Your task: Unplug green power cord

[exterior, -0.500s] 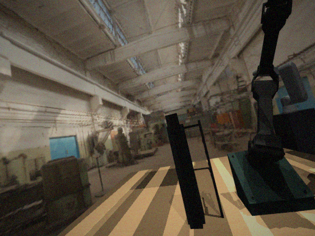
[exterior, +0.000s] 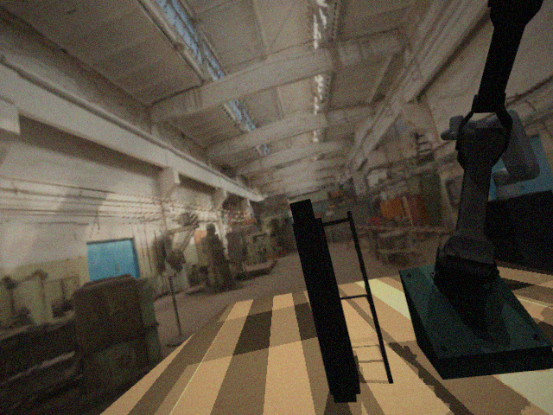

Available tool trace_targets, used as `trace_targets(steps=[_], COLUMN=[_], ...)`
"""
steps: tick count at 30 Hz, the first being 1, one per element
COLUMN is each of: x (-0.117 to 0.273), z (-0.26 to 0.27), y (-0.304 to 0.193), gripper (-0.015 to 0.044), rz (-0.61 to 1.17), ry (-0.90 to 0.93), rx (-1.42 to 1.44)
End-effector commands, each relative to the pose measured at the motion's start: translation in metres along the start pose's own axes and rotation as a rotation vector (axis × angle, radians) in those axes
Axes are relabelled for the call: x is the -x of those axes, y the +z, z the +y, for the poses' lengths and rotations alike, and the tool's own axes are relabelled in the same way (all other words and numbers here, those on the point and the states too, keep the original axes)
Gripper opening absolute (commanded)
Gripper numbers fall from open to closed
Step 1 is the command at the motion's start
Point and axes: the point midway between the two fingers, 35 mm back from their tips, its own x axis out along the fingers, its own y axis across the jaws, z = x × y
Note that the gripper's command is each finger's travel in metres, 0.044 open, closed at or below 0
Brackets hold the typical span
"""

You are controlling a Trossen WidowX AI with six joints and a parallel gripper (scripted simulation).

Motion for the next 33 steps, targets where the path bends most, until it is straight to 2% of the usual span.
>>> trace_targets(steps=[1, 9, 17, 25, 33], x=[-0.031, -0.069, -0.065, -0.016, 0.074], z=[0.032, 0.102, 0.183, 0.264, 0.334], y=[0.046, 0.147, 0.249, 0.338, 0.406], gripper=[0.016, 0.016, 0.016, 0.016, 0.016], rz=[-0.107, -0.285, -0.363, -0.302, -0.058], ry=[0.084, 0.332, 0.675, 1.093, 1.552], rx=[-0.164, -0.528, -0.888, -1.224, -1.509])
